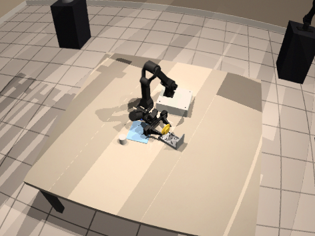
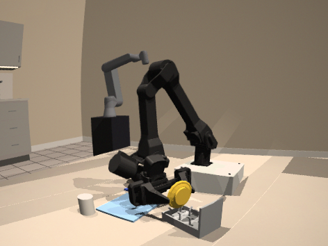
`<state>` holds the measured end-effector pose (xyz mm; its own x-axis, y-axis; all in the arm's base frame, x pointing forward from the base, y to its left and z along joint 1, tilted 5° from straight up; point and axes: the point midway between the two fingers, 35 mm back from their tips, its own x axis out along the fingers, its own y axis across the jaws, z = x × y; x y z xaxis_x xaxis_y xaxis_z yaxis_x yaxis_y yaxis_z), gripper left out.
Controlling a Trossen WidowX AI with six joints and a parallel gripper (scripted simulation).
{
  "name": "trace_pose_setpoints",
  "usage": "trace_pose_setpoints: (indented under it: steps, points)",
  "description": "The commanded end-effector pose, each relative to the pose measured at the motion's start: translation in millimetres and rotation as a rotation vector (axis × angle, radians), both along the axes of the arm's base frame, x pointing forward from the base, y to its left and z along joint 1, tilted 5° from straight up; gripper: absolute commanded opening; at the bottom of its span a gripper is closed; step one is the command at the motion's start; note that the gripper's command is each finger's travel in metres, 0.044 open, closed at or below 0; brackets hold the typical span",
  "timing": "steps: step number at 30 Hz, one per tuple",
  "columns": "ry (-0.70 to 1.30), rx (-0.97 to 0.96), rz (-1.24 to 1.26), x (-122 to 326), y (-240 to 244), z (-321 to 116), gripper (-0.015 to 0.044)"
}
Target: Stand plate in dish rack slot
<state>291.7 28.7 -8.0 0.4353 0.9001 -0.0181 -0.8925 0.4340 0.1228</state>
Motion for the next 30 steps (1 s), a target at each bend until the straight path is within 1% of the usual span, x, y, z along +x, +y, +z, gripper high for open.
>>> trace_pose_setpoints:
  steps: [1, 30]
  points:
    - [0.018, 0.007, -0.001, 1.4, 4.9, -0.9, 0.0]
    - [0.049, 0.022, 0.0, 1.2, 5.5, 0.2, 0.0]
